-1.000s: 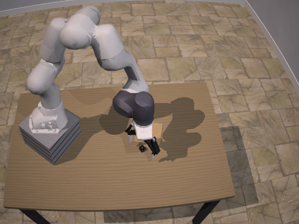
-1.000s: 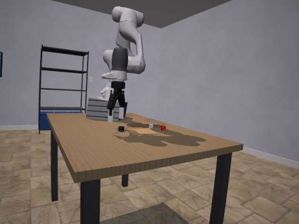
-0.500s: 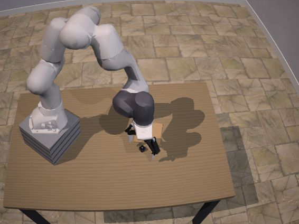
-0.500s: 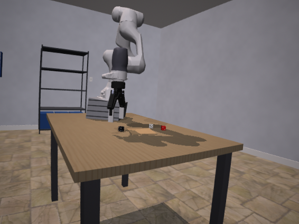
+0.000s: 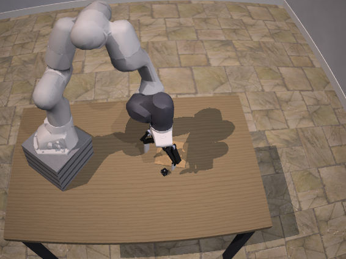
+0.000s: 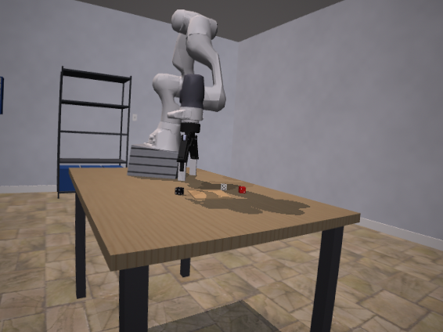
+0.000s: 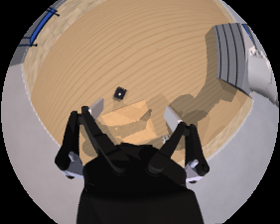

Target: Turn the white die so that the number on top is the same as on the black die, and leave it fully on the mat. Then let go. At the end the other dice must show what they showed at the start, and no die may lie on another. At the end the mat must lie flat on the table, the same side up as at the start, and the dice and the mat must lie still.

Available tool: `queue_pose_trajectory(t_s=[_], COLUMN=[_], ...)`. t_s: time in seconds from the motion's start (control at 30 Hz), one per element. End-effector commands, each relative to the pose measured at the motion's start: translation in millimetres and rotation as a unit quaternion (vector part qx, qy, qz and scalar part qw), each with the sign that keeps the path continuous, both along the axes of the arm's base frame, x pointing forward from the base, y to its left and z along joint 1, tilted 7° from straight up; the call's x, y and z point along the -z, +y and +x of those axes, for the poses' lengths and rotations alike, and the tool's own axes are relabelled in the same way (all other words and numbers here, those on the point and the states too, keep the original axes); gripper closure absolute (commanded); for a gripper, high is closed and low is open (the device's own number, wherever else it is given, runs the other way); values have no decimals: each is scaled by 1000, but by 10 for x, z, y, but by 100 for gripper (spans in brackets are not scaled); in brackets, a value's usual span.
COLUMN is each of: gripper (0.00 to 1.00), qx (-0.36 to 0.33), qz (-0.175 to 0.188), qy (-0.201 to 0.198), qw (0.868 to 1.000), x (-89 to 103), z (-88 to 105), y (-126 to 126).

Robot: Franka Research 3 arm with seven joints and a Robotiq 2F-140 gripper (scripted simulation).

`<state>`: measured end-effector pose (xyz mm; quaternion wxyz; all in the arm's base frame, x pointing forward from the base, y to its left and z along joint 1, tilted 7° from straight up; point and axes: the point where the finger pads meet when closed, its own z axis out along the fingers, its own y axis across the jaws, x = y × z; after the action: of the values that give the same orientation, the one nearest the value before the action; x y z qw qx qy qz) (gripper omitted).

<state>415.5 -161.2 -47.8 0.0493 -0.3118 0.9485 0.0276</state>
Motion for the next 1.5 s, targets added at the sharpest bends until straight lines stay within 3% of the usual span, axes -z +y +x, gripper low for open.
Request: queue_pose_trajectory(t_s=[0.0, 0.43, 0.63, 1.47], gripper=[0, 0, 0, 0], qx=[27, 27, 27, 27], qz=[-1, -1, -1, -1], qy=[-3, -3, -3, -3], qw=[1000, 1000, 1000, 1000], x=[-37, -110, -131, -138], z=[44, 91, 105, 109], y=[277, 1162, 1418, 1495])
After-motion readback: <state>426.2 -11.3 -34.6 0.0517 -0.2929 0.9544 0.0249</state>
